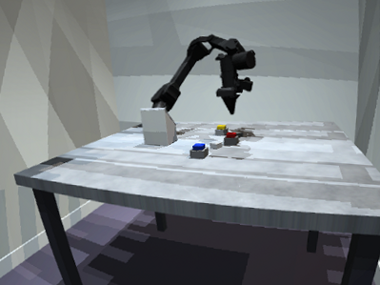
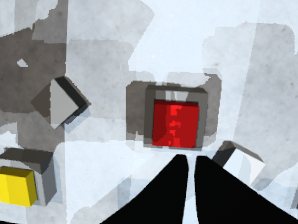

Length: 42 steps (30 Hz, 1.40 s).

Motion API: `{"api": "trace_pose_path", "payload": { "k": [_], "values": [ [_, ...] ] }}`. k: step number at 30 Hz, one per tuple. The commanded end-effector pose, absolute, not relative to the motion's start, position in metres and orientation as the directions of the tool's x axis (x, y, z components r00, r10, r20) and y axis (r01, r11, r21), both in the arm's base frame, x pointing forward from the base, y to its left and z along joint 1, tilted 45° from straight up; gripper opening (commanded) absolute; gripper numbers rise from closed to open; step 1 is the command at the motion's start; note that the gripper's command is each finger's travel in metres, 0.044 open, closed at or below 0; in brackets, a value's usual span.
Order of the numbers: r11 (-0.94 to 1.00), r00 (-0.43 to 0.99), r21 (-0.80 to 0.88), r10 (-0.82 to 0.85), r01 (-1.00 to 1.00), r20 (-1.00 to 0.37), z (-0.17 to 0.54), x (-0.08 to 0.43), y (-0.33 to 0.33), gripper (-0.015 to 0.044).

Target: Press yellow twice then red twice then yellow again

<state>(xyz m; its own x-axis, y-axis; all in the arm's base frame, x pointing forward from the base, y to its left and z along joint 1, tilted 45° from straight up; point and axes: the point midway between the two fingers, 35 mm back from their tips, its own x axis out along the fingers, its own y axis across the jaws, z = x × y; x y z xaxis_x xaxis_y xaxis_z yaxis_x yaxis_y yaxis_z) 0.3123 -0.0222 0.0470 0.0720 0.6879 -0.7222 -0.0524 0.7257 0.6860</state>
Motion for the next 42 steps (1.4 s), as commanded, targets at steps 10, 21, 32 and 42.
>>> {"api": "trace_pose_path", "payload": {
  "k": [10,21,32,42],
  "values": [
    [0.712,0.043,0.700,0.702,-0.046,-0.711,0.012,0.308,0.017,0.0020],
    [0.712,0.043,0.701,0.702,-0.046,-0.711,0.000,0.309,0.030,0.0020],
    [0.711,0.043,0.702,0.703,-0.046,-0.710,-0.006,0.309,0.036,0.0020],
    [0.711,0.043,0.702,0.703,-0.046,-0.710,-0.006,0.309,0.036,0.0020]
  ]
}}
